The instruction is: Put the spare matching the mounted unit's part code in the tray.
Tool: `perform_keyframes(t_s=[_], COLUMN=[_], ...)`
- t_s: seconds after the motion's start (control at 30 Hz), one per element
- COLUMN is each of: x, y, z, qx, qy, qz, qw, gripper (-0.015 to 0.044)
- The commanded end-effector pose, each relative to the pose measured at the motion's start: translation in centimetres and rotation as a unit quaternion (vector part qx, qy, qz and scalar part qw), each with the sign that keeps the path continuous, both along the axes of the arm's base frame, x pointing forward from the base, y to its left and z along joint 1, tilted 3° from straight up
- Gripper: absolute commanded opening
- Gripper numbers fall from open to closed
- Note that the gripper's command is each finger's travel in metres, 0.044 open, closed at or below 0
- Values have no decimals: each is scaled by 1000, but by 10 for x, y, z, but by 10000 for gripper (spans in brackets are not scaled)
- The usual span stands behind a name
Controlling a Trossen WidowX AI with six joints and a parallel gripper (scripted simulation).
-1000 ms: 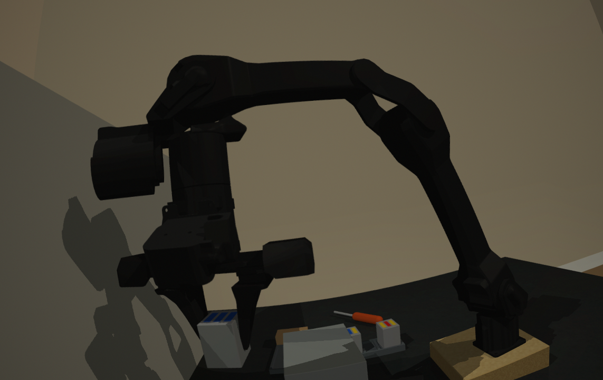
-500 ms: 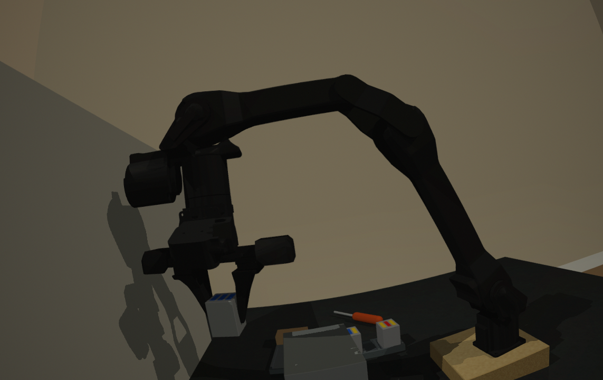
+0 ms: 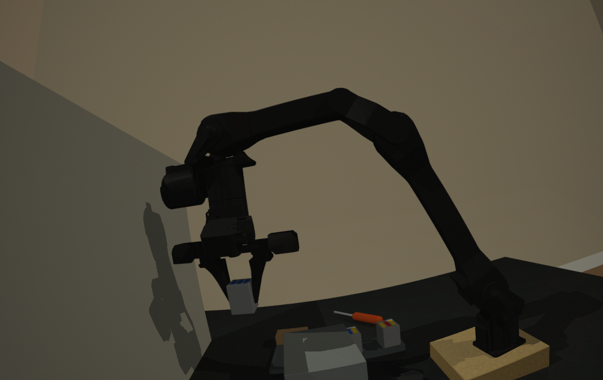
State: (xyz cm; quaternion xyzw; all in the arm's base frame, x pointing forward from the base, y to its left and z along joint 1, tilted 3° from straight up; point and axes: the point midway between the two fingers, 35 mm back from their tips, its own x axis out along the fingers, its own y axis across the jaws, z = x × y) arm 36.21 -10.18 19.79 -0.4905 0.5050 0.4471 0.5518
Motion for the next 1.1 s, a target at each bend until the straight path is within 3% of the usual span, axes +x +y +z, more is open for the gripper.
perform_keyframes(t_s=[0.0, 0.6, 1.07], x=[-10, -66, -67], y=[-27, -126, -130], z=[-1, -3, -8], qx=[2, -3, -3], qy=[2, 6, 6], qz=[4, 15, 15], qw=[1000, 1000, 1000], gripper=[0, 0, 0])
